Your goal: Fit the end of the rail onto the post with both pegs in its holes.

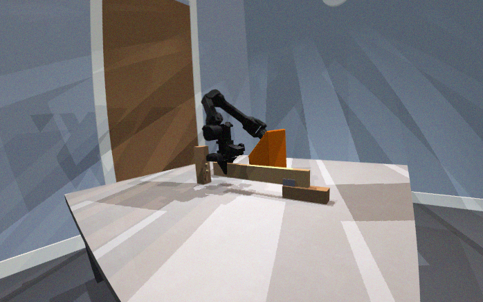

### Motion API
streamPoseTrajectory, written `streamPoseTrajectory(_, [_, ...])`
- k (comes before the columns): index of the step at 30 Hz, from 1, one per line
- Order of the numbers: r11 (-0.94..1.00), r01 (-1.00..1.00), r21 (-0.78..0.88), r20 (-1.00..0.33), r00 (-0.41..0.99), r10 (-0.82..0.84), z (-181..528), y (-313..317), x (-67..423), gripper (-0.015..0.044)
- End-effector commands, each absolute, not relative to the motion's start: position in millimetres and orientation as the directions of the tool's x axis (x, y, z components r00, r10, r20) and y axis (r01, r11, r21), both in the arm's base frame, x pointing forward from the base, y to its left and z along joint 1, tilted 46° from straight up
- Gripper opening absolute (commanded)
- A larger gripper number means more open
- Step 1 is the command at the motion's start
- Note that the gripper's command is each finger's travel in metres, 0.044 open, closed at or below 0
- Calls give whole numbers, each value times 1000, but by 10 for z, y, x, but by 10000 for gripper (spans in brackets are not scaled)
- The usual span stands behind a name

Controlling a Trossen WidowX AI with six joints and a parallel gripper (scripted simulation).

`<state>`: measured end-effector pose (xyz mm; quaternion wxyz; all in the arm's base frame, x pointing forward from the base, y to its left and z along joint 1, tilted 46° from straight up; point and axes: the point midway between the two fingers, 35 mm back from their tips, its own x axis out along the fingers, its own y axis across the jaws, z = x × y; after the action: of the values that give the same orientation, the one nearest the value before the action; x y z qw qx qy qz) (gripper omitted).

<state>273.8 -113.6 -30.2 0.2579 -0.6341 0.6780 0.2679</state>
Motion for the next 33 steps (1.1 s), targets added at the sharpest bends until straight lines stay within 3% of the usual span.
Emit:
streamPoseTrajectory(1, [45, -998, 32, -692, -54, -720, -263, -1132, 2759, 0])
streamPoseTrajectory(33, [45, -998, 32, -692, -54, -720, -200, -1211, 2775, 0])
